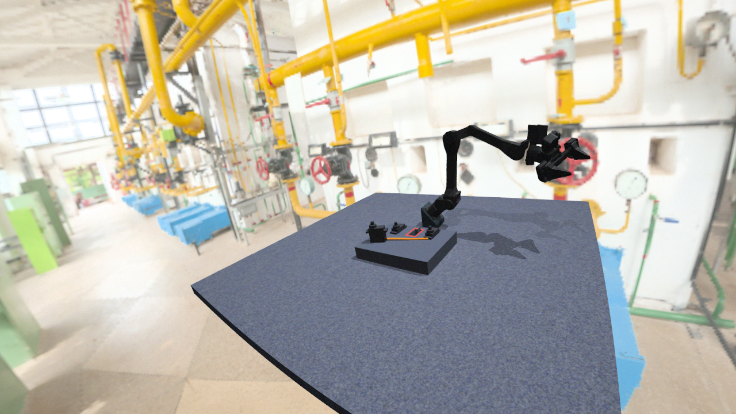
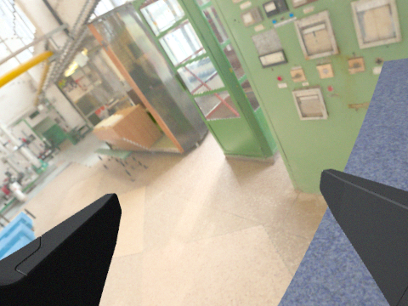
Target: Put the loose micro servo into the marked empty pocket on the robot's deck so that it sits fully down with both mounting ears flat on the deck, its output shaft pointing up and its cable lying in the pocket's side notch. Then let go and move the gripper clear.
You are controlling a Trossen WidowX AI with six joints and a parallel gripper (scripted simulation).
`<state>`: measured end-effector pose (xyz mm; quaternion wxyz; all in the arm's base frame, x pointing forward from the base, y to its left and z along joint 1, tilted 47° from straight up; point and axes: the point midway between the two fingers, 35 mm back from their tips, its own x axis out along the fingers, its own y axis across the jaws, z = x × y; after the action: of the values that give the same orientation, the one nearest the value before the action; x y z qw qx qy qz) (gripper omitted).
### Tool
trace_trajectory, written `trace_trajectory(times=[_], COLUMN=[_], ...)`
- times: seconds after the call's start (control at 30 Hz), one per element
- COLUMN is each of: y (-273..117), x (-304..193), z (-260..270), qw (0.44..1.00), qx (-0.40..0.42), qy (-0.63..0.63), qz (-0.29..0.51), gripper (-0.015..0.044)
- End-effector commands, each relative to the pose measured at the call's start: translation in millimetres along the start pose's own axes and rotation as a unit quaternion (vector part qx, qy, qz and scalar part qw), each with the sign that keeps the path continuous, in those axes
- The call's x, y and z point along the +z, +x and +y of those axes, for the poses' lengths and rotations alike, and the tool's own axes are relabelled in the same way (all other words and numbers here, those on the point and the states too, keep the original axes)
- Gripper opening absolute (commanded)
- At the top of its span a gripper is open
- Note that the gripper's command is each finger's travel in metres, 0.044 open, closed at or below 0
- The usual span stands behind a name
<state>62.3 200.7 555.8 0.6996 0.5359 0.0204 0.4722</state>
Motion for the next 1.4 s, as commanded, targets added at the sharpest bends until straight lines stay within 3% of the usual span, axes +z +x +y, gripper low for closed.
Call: trace_trajectory(times=[0.0, 0.77, 1.37], y=[11.8, 64.4, 91.1], x=[-12.6, -49.8, -45.7], z=[-10.6, -97.6, -225.4], qw=[0.999, 0.967, 0.904], qx=[-0.013, -0.117, -0.264], qy=[-0.044, -0.218, -0.312], qz=[0.006, 0.058, 0.128], gripper=[0.0440, 0.0440, 0.0440])
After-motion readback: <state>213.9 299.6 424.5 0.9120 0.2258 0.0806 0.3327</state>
